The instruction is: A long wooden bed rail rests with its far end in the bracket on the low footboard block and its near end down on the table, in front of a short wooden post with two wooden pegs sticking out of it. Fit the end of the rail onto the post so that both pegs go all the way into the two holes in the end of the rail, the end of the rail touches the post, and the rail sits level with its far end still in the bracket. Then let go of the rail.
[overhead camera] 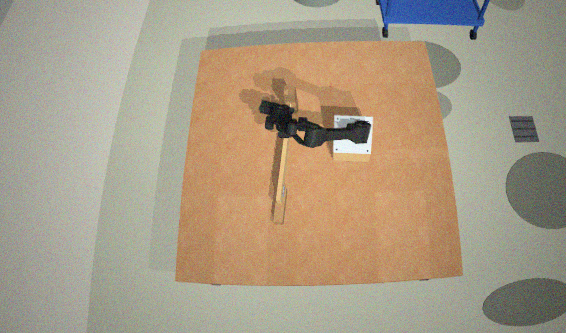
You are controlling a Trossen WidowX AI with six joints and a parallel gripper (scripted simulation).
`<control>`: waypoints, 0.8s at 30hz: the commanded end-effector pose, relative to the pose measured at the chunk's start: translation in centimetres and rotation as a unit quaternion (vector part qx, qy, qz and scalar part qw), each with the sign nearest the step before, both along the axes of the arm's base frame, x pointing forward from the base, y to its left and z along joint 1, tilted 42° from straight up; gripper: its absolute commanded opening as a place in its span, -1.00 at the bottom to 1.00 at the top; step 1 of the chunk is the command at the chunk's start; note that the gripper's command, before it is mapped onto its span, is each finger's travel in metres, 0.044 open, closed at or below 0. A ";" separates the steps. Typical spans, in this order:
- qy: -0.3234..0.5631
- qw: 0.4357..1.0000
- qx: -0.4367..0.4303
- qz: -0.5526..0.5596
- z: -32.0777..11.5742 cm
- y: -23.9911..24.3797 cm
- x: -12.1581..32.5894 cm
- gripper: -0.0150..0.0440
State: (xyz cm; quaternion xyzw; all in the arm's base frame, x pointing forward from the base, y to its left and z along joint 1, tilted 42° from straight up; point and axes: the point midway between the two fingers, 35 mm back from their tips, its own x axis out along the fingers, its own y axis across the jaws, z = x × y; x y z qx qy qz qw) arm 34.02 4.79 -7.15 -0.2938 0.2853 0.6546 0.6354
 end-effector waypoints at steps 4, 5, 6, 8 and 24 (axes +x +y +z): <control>-0.005 1.000 0.001 -0.003 0.2 -0.3 0.3 -0.49; -0.005 1.000 0.001 -0.003 0.2 -0.2 0.3 -0.49; -0.005 1.000 0.001 -0.003 0.2 -0.2 0.3 -0.49; -0.005 1.000 0.001 -0.003 0.1 -0.1 0.3 -0.49; -0.005 1.000 0.001 -0.003 0.1 -0.1 0.0 -0.49</control>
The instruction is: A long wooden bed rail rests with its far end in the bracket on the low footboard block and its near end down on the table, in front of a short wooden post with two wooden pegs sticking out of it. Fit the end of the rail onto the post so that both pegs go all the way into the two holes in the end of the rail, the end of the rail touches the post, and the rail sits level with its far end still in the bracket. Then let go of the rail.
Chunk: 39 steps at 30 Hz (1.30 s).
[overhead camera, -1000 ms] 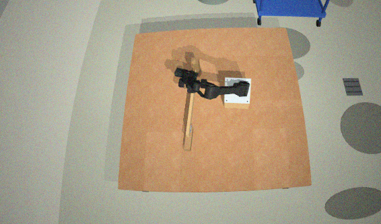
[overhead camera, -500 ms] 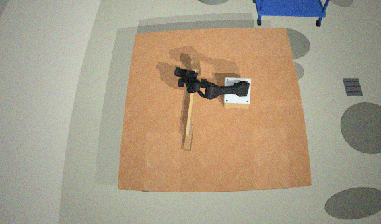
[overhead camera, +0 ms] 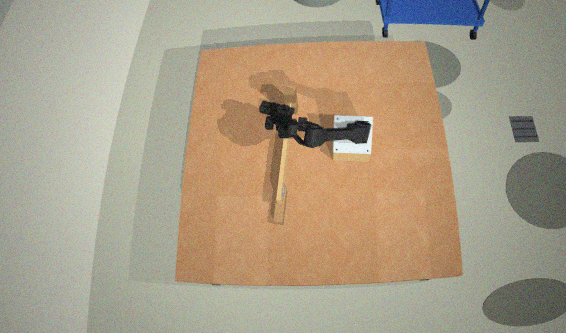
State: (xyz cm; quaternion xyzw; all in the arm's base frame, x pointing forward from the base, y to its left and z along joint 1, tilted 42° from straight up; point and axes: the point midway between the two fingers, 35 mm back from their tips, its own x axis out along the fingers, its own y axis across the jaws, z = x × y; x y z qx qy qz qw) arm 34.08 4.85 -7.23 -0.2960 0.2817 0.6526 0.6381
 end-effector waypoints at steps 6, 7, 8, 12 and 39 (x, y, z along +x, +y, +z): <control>0.000 1.000 0.000 -0.002 0.2 -0.3 0.0 -0.49; 0.000 1.000 0.000 -0.002 0.2 -0.2 0.0 -0.49; 0.000 1.000 0.000 -0.002 0.2 -0.2 0.0 -0.49; 0.000 1.000 0.000 -0.002 0.1 -0.1 -0.1 -0.49; 0.000 1.000 0.000 -0.002 0.2 -0.2 -0.1 -0.49</control>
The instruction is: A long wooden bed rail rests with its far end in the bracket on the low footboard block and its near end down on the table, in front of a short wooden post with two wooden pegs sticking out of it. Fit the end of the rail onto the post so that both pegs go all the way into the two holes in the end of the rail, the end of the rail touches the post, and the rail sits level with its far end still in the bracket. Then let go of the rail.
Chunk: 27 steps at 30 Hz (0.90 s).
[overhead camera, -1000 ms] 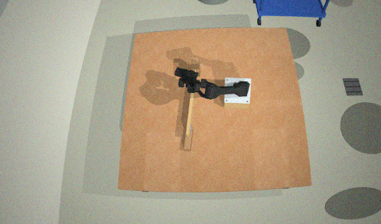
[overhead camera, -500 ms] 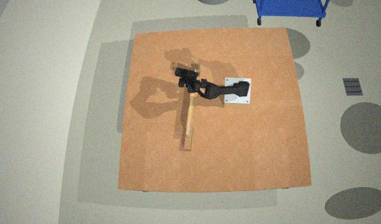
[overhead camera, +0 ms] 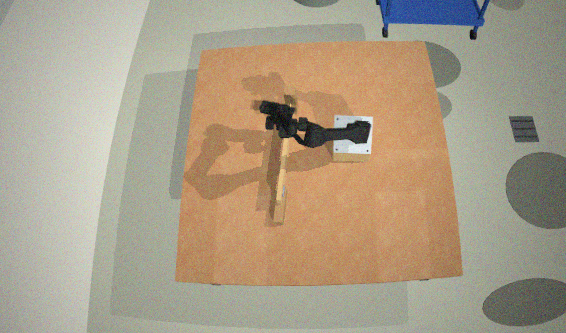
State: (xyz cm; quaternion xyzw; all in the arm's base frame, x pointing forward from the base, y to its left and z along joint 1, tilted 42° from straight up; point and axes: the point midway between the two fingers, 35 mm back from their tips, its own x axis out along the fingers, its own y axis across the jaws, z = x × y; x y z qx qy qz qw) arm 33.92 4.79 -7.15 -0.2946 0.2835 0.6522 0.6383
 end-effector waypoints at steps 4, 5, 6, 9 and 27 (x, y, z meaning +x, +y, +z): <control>-0.002 1.000 0.000 -0.001 0.0 -0.1 0.1 -0.49; -0.002 1.000 0.000 -0.001 0.0 -0.1 0.1 -0.49; -0.002 1.000 0.000 -0.001 0.0 0.0 0.1 -0.49; -0.002 1.000 0.000 -0.001 0.0 0.0 0.1 -0.49; -0.002 1.000 0.000 -0.001 -0.2 -0.3 0.1 -0.49</control>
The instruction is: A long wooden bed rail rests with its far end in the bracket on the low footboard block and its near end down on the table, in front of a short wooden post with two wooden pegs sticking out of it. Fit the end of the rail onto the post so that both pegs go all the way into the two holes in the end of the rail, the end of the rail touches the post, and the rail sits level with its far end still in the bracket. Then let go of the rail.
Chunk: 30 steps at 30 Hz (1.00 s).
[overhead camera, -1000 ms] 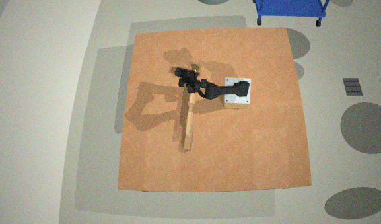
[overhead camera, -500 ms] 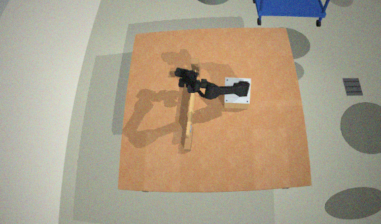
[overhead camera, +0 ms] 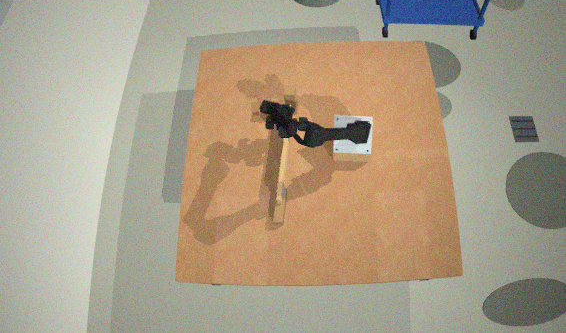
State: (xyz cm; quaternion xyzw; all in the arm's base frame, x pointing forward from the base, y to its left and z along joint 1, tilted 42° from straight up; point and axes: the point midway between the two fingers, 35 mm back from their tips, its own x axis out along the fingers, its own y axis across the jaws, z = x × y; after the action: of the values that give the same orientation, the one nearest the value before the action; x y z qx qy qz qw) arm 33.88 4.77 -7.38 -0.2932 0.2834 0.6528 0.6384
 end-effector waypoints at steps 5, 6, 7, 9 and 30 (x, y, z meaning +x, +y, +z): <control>-0.003 1.000 -0.001 -0.001 -0.1 -0.5 0.1 -0.49; -0.003 1.000 -0.001 -0.001 -0.1 -0.5 0.1 -0.49; -0.003 1.000 -0.001 -0.001 -0.1 -0.5 0.1 -0.49; -0.003 1.000 -0.001 -0.001 -0.1 -0.6 0.1 -0.49; -0.003 1.000 -0.002 -0.001 -0.5 -1.1 0.3 -0.49</control>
State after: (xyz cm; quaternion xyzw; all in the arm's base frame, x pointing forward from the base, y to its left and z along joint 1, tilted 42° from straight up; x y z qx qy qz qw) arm 33.96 4.00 -7.86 -0.2931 0.2831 0.6532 0.6381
